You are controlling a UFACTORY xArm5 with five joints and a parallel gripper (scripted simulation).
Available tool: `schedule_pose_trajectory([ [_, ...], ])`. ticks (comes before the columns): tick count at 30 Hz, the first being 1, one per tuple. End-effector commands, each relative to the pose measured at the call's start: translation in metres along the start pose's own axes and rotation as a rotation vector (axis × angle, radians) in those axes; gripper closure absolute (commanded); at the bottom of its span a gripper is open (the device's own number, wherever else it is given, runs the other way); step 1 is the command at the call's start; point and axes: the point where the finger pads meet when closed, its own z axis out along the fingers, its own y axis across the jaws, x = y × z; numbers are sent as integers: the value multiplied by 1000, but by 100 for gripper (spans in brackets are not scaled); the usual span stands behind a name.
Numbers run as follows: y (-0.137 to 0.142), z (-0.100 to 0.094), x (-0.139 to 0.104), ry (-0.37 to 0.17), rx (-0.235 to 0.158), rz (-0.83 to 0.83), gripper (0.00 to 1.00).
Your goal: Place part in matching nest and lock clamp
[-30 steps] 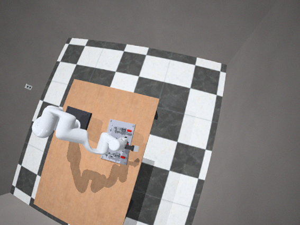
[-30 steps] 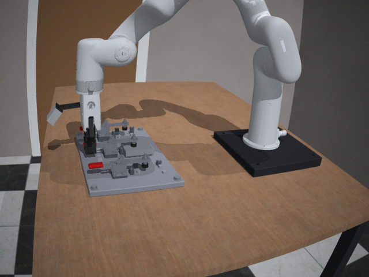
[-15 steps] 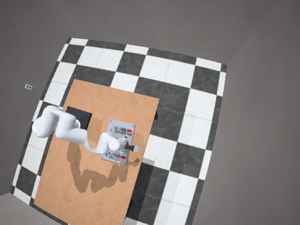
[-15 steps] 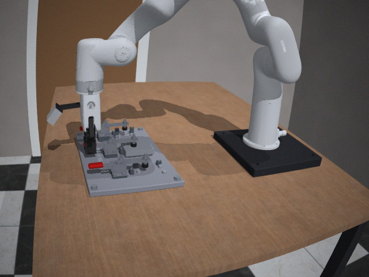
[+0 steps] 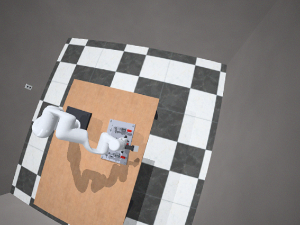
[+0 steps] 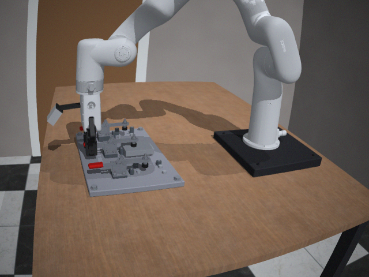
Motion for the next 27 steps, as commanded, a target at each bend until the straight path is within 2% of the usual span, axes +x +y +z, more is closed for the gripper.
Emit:
schedule_pose_trajectory([
  [1, 0, -2, 2, 5, 0, 0, 53],
  [17, 0, -4, 2, 5, 0, 0, 53],
  [21, 0, -12, 2, 5, 0, 0, 53],
  [27, 0, -35, 2, 5, 0, 0, 53],
])
